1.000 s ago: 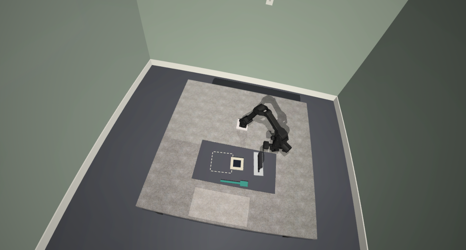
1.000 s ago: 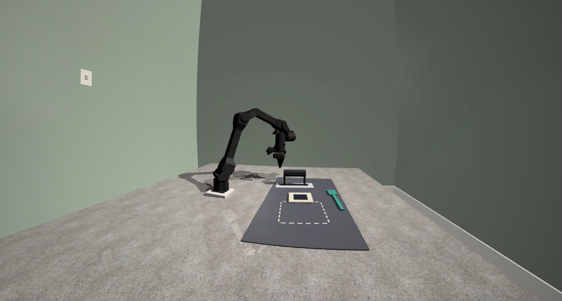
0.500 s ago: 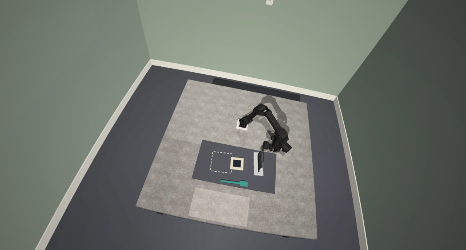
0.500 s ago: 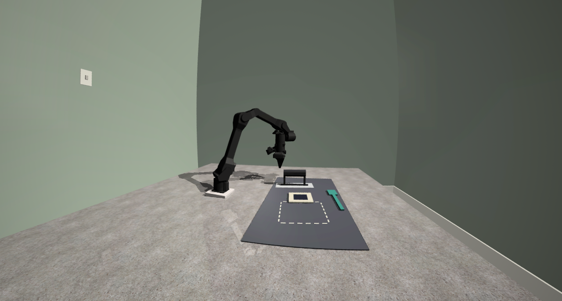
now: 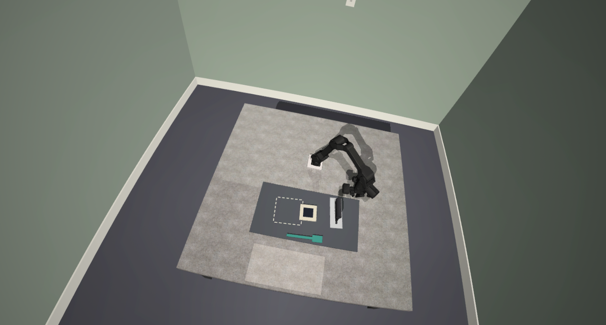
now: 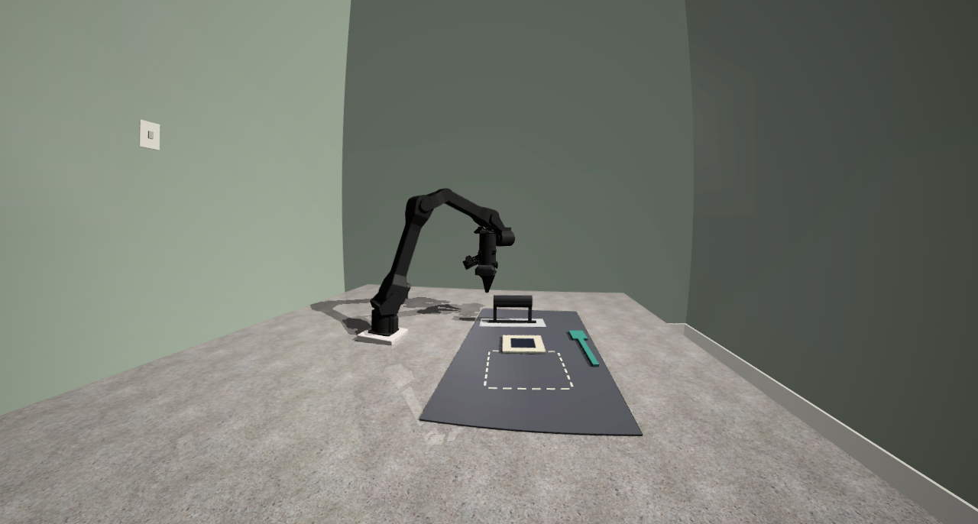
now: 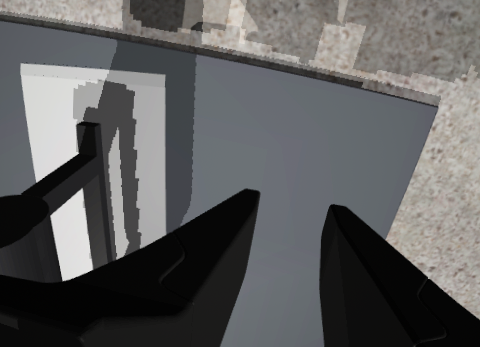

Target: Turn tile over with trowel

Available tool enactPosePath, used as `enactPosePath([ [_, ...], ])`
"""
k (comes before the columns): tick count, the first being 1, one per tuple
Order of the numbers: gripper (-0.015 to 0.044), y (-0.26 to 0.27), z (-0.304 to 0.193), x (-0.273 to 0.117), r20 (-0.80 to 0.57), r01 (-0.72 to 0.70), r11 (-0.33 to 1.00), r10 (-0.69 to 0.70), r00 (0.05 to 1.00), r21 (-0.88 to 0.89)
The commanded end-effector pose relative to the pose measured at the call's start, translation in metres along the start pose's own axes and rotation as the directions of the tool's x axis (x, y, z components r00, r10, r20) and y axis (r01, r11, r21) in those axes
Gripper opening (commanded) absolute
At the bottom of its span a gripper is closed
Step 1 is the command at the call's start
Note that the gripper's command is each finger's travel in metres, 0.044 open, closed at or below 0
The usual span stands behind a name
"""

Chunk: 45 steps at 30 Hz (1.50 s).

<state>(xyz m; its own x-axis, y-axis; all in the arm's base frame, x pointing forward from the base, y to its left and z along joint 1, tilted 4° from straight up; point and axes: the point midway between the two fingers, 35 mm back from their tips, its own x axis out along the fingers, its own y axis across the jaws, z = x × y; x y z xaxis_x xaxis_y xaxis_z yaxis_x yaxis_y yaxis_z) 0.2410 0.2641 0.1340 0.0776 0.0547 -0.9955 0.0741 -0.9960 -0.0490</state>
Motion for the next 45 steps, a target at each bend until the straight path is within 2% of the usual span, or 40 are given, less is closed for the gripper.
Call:
enactPosePath([
  [1,0.0021,0.000,0.000,0.000,0.000,0.000,1.000,0.000,1.000,0.000],
  [2,0.0000,0.000,0.000,0.000,0.000,0.000,1.000,0.000,1.000,0.000],
  [17,0.0000,0.000,0.000,0.000,0.000,0.000,1.000,0.000,1.000,0.000],
  [23,0.0153,0.000,0.000,0.000,0.000,0.000,1.000,0.000,1.000,0.006],
  [28,0.0270,0.004,-0.006,-0.001,-0.002,0.001,0.988,0.000,1.000,0.155],
  [36,0.0270,0.011,-0.015,-0.004,-0.005,0.003,0.908,-0.001,1.000,0.420],
  [45,0.0270,0.019,-0.025,-0.008,-0.006,0.004,0.734,0.000,1.000,0.679],
])
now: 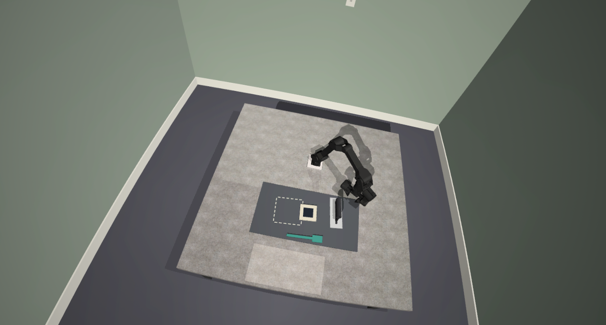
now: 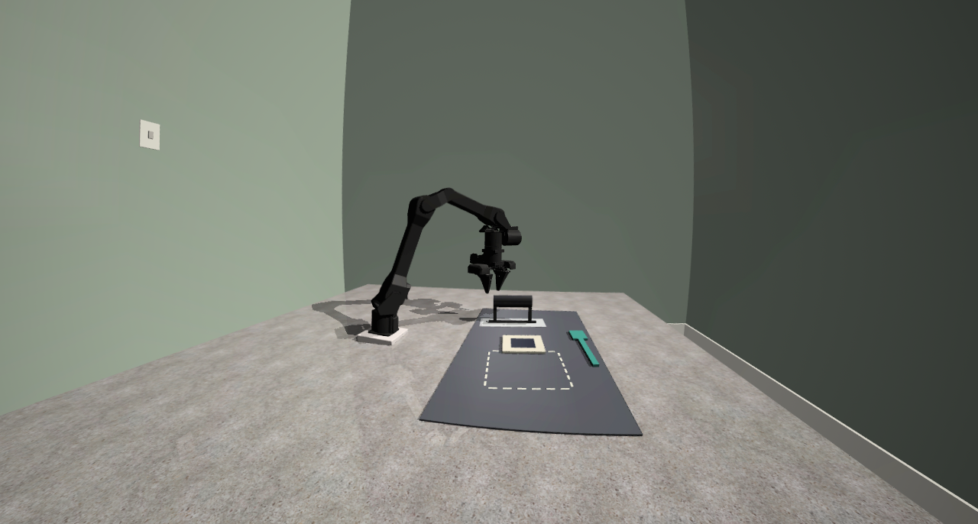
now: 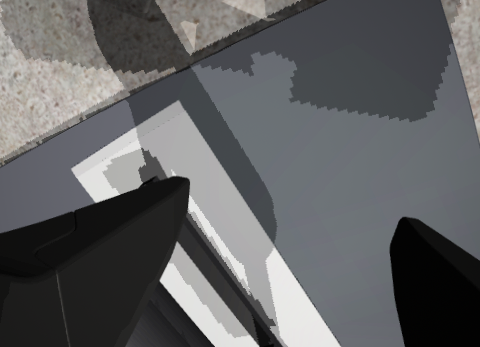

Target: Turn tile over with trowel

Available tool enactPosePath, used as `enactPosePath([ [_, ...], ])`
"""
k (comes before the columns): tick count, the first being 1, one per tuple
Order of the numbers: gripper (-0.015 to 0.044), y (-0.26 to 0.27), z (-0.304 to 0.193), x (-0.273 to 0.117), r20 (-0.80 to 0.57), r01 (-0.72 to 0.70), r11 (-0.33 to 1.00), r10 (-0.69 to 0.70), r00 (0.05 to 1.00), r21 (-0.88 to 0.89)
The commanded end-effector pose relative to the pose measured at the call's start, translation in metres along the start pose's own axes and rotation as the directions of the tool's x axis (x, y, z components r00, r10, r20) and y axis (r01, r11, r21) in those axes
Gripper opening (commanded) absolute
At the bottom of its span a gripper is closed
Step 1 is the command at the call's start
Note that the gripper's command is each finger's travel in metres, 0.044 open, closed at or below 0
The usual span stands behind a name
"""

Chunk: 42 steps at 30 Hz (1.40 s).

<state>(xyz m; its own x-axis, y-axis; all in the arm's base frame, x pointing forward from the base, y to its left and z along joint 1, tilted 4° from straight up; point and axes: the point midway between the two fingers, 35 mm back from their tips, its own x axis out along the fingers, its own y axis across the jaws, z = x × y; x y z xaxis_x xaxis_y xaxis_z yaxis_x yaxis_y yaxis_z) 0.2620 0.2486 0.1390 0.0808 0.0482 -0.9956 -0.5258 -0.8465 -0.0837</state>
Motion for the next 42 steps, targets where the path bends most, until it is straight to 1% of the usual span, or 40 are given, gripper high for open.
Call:
enactPosePath([
  [1,0.0270,-0.001,-0.007,-0.004,0.001,0.007,0.989,-0.007,1.000,0.151],
  [10,0.0270,0.000,-0.020,-0.007,0.000,0.006,0.894,-0.007,1.000,0.448],
  [19,0.0270,0.002,-0.033,-0.010,-0.002,0.006,0.713,-0.007,1.000,0.701],
  [25,0.0270,0.004,-0.041,-0.012,-0.003,0.006,0.553,-0.007,1.000,0.833],
  [31,0.0270,0.005,-0.050,-0.014,-0.004,0.006,0.368,-0.007,1.000,0.930],
  [37,0.0270,0.007,-0.058,-0.017,-0.005,0.006,0.168,-0.006,1.000,0.986],
  [42,0.0270,0.009,-0.065,-0.019,-0.006,0.006,-0.005,-0.006,1.000,1.000],
])
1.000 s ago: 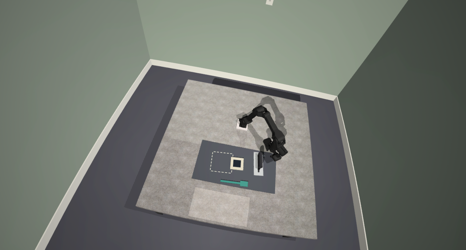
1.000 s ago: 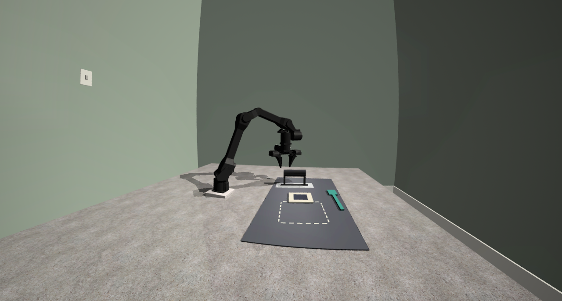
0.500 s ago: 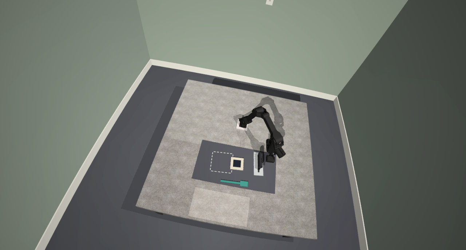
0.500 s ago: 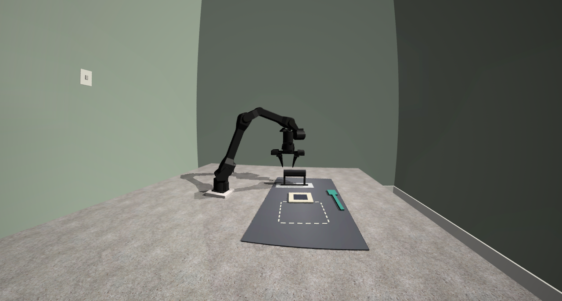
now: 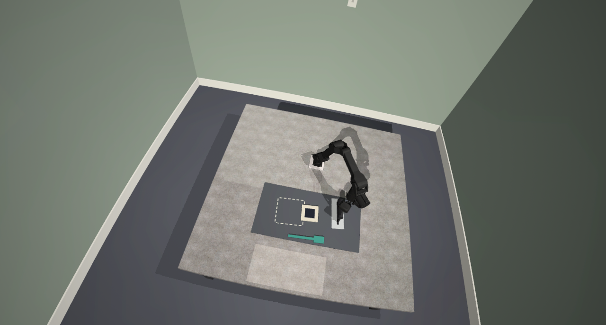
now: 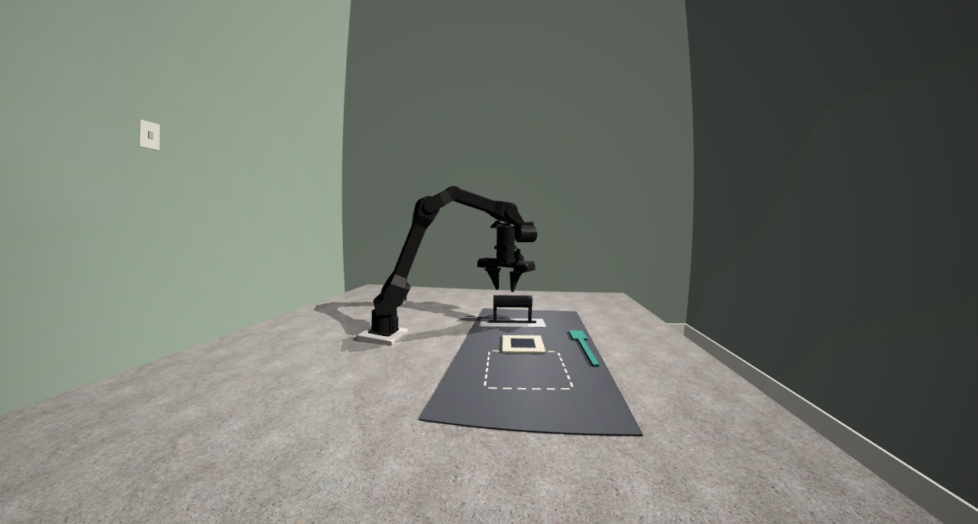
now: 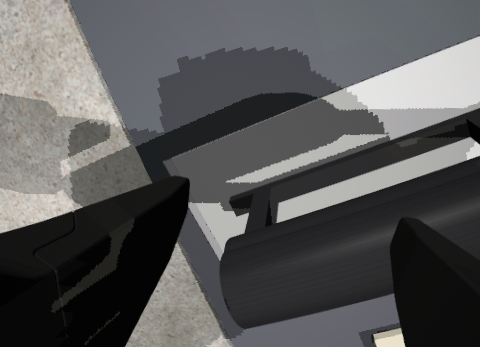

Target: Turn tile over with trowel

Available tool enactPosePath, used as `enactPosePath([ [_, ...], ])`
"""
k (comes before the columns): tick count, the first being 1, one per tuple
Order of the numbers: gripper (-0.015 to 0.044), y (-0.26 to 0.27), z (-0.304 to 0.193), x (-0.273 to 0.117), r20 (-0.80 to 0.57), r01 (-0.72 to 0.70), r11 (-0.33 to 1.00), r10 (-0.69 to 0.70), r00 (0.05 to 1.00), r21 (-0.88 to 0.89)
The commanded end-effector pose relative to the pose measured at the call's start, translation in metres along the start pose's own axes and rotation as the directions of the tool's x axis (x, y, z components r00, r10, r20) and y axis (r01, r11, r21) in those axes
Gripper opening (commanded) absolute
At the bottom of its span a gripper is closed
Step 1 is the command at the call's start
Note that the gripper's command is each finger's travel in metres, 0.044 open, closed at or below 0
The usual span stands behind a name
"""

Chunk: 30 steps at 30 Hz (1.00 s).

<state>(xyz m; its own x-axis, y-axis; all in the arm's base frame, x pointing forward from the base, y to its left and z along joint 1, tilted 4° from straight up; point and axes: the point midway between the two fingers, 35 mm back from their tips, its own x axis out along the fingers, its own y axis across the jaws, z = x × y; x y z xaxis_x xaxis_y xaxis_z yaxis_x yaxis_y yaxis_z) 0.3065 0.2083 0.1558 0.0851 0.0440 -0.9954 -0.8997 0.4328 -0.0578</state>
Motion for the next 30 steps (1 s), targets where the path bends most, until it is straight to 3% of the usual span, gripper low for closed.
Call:
enactPosePath([
  [1,0.0270,-0.007,-0.001,-0.004,0.007,0.000,0.989,-0.001,1.000,0.151],
  [10,0.0270,-0.019,-0.006,-0.007,0.007,-0.001,0.894,-0.002,1.000,0.448],
  [20,0.0270,-0.032,-0.013,-0.011,0.007,-0.002,0.688,-0.004,1.000,0.725],
  [25,0.0270,-0.039,-0.016,-0.012,0.006,-0.002,0.557,-0.005,1.000,0.830],
  [30,0.0270,-0.039,-0.017,-0.013,0.006,-0.002,0.538,-0.005,1.000,0.843],
])
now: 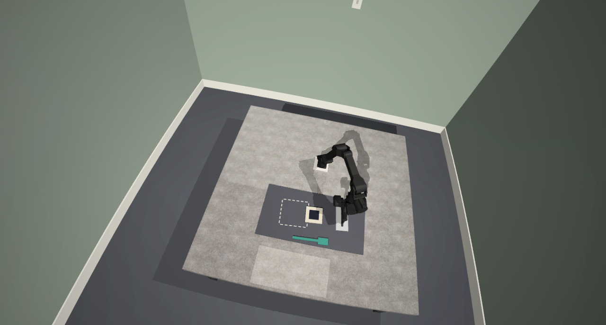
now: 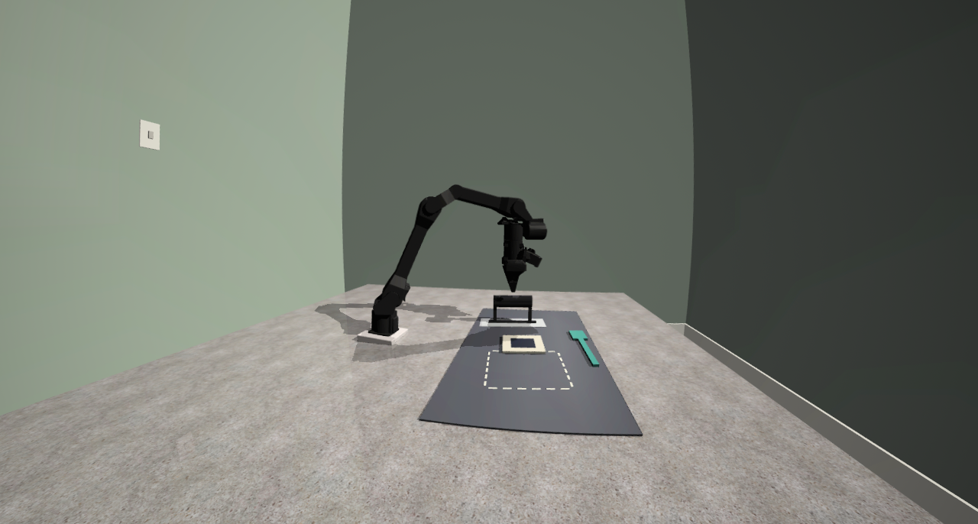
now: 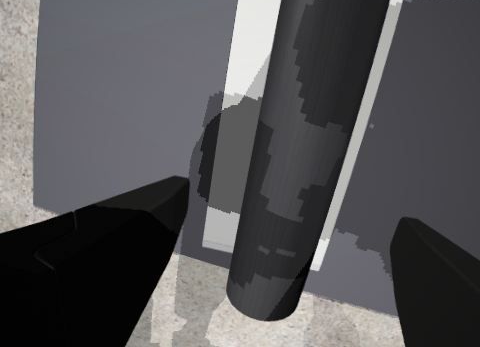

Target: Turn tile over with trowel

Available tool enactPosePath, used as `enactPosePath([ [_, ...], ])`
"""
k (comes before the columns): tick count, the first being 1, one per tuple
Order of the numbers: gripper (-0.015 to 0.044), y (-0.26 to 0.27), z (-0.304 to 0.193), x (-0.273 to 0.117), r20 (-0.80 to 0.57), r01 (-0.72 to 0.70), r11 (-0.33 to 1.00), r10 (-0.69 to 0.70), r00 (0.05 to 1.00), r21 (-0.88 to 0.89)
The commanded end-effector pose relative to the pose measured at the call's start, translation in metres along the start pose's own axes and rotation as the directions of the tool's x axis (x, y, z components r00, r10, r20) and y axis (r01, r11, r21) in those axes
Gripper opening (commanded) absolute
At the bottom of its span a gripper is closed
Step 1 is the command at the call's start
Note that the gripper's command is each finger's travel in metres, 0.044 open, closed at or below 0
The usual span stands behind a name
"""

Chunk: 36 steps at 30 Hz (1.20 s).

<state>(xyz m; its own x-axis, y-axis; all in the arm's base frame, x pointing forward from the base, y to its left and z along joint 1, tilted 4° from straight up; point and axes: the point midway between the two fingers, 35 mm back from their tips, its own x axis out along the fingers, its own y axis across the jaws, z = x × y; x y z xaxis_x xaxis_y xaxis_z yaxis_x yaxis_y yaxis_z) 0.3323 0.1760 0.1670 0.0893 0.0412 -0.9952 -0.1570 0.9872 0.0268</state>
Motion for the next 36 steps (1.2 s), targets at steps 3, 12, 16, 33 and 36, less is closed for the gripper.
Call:
enactPosePath([
  [3,0.0270,0.000,0.002,-0.002,0.004,-0.006,0.999,0.006,1.000,0.034],
  [12,0.0270,0.000,0.002,0.011,0.004,-0.006,0.999,0.006,1.000,0.034],
  [16,0.0270,0.000,0.003,0.018,0.004,-0.006,0.999,0.006,1.000,0.034],
  [33,0.0270,0.000,0.002,0.043,0.004,-0.006,0.999,0.006,1.000,0.034],
  [36,0.0191,0.000,0.002,0.043,0.004,-0.006,0.999,0.006,1.000,0.034],
])
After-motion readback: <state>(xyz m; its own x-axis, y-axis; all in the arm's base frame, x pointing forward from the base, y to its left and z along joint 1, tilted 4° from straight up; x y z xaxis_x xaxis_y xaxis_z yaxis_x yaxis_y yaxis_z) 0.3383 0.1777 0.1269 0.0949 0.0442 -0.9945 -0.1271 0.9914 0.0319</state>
